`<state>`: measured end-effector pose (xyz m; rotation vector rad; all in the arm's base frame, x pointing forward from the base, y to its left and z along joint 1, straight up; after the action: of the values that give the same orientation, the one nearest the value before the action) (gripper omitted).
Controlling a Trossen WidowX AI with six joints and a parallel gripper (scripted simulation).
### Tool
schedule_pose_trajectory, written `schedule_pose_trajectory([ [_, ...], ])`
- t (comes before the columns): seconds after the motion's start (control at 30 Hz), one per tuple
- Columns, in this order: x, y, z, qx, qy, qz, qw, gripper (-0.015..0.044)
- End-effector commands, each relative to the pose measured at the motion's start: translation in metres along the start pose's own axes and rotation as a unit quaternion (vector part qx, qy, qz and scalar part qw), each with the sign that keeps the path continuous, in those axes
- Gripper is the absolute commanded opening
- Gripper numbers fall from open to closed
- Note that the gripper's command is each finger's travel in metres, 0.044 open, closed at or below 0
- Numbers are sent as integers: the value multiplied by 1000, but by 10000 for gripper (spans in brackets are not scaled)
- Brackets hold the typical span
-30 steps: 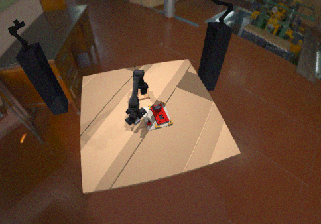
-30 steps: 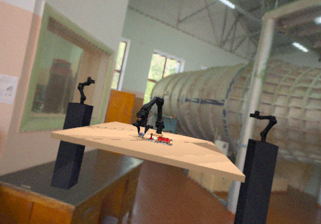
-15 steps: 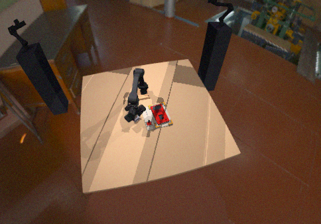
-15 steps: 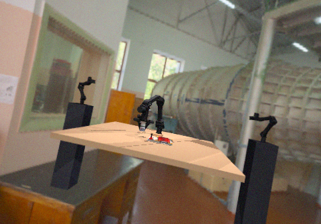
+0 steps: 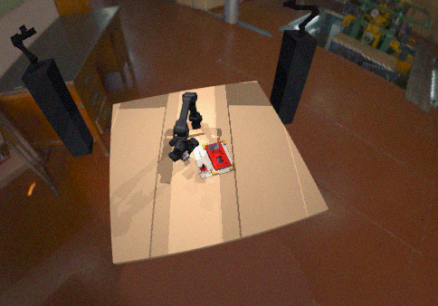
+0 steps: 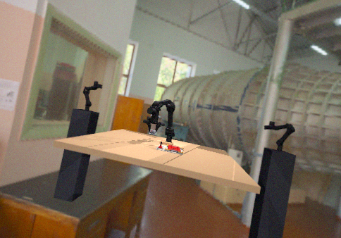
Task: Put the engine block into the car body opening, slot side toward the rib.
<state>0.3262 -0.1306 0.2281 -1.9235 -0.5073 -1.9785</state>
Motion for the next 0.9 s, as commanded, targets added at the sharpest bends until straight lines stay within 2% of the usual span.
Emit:
schedule_pose_trajectory([
  [0.0, 12, -1, -1, -1, -1, -2, 1000, 0],
  [0.13, 20, -3, -2, -2, -1, -2, 1000, 0],
  [0.33, 0, -2, -1, -2, -1, -2, 1000, 0],
  [0.6, 3, -3, -5, -2, 16, -2, 1000, 0],
  [0.87, -1, -1, -26, -4, 99, 4, 995, 0],
])
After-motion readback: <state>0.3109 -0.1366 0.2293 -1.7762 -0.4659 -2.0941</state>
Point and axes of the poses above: the point midway between the two fingers, 35 mm back from their tips, its own x axis back along the fingers, its own y axis across the jaws, z = x × y, the point moved 9 cm from there along x, back along the fingers, and after that the axes turned 1 degree about -x, right-handed, at the moved point
